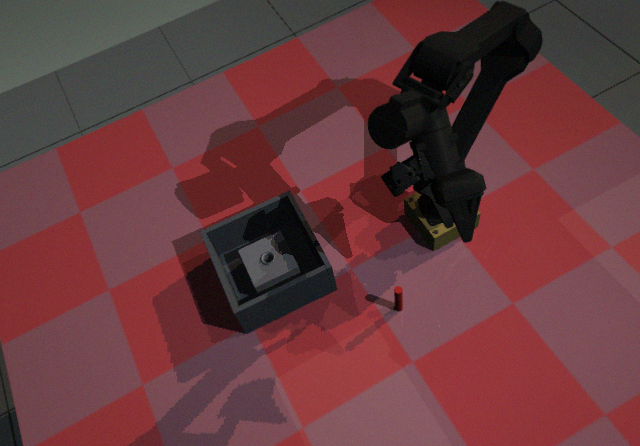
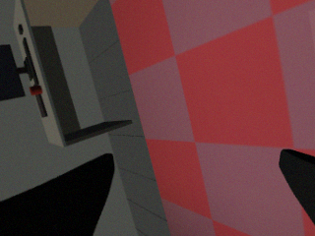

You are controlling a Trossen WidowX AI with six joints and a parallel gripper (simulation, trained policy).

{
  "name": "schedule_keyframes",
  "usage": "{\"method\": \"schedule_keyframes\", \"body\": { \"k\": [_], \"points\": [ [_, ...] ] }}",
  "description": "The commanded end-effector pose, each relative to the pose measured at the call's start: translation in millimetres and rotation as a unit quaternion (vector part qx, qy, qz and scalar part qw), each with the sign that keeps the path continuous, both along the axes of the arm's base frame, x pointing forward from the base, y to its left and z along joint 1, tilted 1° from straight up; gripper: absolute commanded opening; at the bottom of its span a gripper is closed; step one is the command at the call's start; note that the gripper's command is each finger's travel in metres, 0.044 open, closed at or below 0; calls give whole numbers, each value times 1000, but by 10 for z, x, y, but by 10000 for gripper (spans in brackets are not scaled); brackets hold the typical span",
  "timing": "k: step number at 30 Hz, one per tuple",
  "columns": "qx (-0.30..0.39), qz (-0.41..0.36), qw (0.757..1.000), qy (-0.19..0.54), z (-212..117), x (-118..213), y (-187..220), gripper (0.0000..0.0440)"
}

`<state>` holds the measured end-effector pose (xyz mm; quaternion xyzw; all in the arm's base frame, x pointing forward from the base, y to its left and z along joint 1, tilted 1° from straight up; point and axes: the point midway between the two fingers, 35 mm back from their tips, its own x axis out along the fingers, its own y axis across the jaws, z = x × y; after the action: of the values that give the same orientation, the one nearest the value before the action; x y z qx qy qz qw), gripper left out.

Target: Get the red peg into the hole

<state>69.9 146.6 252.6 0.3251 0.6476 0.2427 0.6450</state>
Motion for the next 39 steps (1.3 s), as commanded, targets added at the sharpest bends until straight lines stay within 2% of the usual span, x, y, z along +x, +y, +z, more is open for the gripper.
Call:
{"method": "schedule_keyframes", "body": {
  "k": [1, 11, 21, 29, 39],
  "points": [
    [-48, -33, 997, 50, -220, 76, -29, 440],
    [-164, -105, 969, 151, -696, 197, -111, 440],
    [-290, -177, 914, 220, -1219, 298, -182, 440],
    [-361, -220, 879, 221, -1631, 431, -161, 440],
    [-393, -241, 868, 186, -2105, 586, -76, 440]
  ]
}}
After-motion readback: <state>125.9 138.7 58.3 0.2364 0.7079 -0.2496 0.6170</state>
